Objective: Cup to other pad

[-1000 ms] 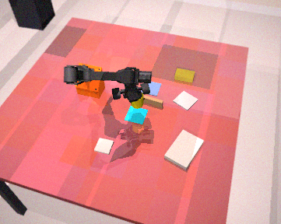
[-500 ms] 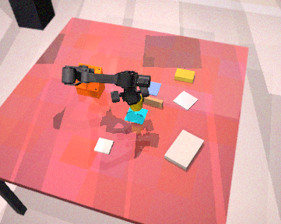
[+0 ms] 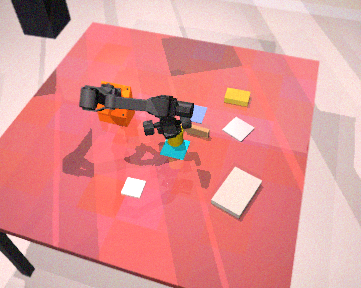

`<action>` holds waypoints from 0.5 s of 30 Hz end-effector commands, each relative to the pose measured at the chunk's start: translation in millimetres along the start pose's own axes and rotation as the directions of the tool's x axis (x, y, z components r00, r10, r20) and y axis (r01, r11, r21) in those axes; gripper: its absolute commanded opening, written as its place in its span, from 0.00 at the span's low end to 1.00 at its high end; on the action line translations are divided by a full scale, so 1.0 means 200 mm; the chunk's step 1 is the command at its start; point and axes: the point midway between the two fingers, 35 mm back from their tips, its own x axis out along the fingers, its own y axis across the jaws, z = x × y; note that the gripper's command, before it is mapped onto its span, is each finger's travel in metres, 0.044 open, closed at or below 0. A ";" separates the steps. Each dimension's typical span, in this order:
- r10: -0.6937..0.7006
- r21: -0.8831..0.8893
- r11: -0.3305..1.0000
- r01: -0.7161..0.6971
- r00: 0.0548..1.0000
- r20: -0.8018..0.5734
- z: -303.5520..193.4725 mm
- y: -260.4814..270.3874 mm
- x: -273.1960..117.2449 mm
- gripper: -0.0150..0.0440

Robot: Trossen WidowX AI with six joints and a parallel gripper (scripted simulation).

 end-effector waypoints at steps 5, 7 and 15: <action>-0.004 -0.006 1.000 0.004 1.000 0.001 0.00 -0.01 0.06 0.25; -0.004 -0.006 1.000 0.004 1.000 0.001 0.00 -0.01 0.07 0.25; -0.005 -0.006 1.000 0.005 1.000 0.002 0.00 -0.01 0.13 0.25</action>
